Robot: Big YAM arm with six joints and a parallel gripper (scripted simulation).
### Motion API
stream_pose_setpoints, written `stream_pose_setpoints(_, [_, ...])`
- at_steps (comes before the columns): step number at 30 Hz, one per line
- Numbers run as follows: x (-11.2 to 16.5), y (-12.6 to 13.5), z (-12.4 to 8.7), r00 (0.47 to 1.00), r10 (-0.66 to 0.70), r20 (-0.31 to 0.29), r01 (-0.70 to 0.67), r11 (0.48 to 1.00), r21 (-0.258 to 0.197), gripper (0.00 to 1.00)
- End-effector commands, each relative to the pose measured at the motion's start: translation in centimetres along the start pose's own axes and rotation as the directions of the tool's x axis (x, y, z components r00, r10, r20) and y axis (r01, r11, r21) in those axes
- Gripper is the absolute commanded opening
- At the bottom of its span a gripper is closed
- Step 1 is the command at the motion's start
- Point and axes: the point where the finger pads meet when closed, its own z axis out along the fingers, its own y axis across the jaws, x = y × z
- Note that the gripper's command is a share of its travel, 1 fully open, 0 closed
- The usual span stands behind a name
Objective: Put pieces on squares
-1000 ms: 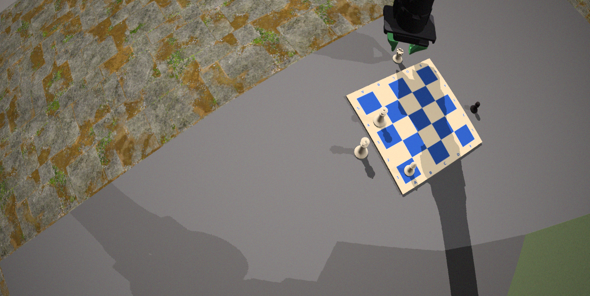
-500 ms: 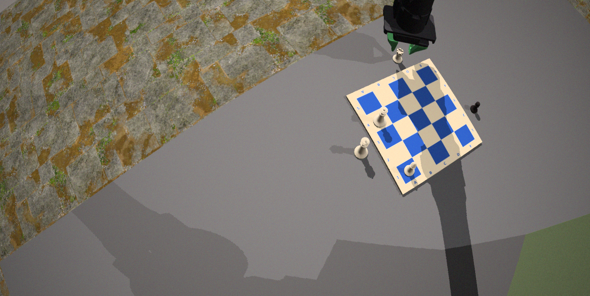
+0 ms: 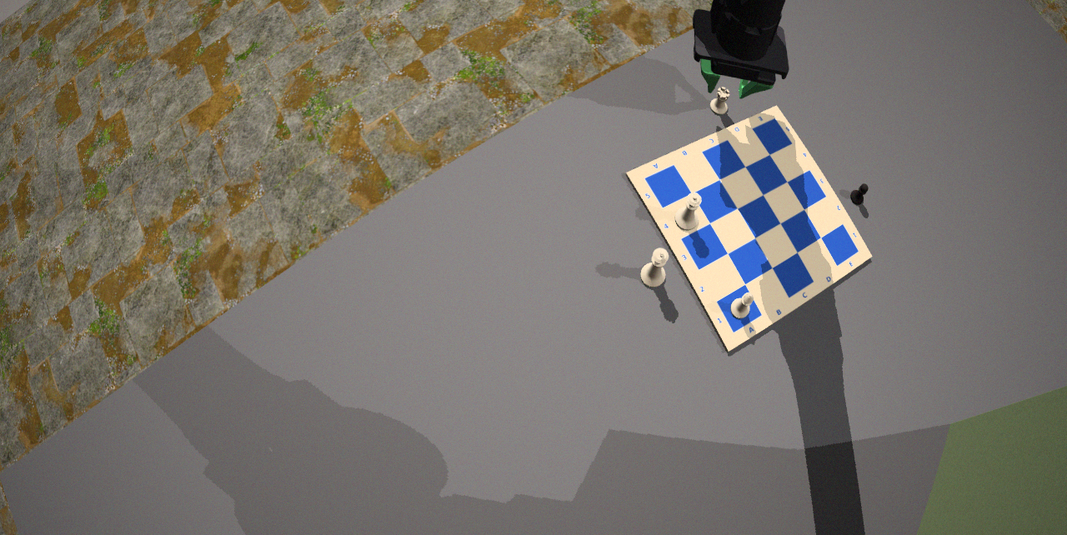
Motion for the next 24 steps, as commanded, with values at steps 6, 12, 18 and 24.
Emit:
stream_pose_setpoints(6, [-0.3,1.1,0.8,1.000,0.000,0.013,0.000,1.000,-0.013,0.36])
stream_pose_setpoints(12, [-0.3,1.0,1.8,1.000,0.000,0.013,0.000,1.000,-0.013,0.36])
stream_pose_setpoints(18, [-0.3,1.1,2.6,1.000,-0.001,0.014,0.001,1.000,-0.014,0.36])
stream_pose_setpoints(24, [-0.2,1.0,3.4,1.000,0.001,0.010,-0.001,1.000,-0.011,0.36])
